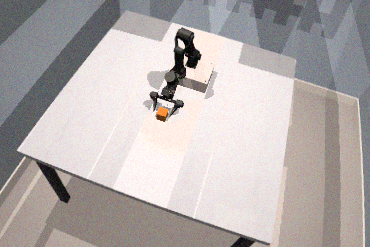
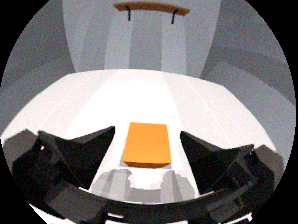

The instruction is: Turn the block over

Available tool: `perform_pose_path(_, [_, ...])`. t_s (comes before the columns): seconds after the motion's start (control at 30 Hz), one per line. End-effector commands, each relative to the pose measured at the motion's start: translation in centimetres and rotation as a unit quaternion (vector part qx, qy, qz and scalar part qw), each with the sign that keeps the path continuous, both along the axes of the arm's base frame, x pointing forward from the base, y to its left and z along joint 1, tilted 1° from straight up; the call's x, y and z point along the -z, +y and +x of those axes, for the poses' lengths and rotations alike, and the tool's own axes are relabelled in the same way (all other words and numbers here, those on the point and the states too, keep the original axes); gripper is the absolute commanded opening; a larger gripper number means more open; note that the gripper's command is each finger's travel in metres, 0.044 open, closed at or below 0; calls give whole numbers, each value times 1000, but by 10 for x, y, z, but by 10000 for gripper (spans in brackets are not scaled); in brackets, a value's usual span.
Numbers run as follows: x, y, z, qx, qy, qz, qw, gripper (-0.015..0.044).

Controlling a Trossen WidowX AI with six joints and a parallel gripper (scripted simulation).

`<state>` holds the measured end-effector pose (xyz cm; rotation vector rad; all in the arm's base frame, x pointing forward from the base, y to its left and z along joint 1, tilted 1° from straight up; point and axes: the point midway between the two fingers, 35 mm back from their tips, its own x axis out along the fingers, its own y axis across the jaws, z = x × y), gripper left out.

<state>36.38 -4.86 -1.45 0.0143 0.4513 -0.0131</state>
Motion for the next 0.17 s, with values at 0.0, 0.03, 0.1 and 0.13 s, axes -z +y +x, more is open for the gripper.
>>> perform_pose_path(0.0, [1, 1, 0, -1, 1, 3, 1000, 440])
perform_pose_path(0.03, [1, 1, 0, -1, 1, 3, 1000, 440])
perform_pose_path(0.1, [1, 1, 0, -1, 1, 3, 1000, 440])
perform_pose_path(0.13, [1, 1, 0, -1, 1, 3, 1000, 440])
